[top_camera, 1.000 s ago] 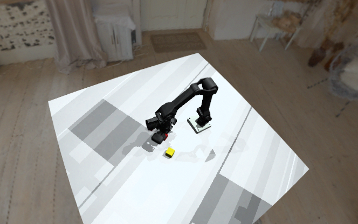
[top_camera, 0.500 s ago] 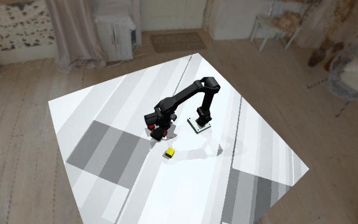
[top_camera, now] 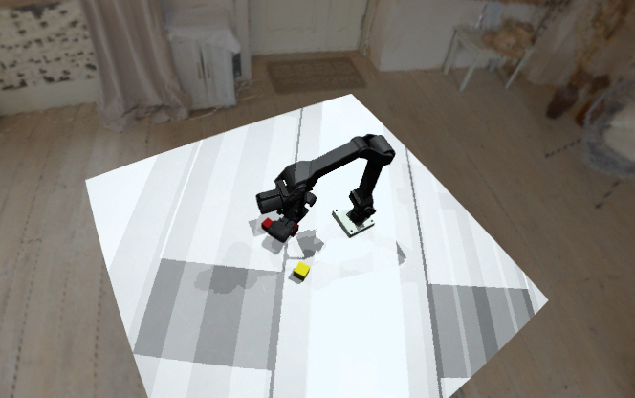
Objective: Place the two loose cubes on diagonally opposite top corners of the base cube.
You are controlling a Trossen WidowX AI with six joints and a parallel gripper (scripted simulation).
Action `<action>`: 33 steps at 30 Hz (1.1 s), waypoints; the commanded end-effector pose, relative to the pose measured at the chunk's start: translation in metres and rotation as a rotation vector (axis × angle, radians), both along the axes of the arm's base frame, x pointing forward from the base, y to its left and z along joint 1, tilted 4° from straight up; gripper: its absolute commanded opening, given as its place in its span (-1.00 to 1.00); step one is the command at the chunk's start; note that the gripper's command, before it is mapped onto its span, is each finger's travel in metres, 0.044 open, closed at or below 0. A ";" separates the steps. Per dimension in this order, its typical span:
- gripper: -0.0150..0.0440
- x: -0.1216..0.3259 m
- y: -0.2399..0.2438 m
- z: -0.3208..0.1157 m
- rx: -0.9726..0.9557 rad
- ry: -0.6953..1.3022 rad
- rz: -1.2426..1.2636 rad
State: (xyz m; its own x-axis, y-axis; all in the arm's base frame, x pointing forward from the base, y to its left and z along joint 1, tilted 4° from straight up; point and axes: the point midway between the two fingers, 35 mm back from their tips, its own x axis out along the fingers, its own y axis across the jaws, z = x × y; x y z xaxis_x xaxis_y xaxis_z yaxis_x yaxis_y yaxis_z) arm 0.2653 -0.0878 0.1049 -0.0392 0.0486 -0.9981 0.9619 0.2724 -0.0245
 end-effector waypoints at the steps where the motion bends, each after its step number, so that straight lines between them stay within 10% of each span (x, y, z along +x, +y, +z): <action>1: -0.14 0.000 0.000 0.015 -0.001 -0.016 0.004; 33: -0.14 0.031 0.054 0.002 0.036 -0.075 1.150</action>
State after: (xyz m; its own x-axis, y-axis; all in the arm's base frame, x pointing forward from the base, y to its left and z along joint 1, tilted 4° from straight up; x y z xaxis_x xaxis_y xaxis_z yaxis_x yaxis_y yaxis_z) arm 0.2921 -0.0395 0.1076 -0.0247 0.0458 -0.9986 0.2478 0.9681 0.0383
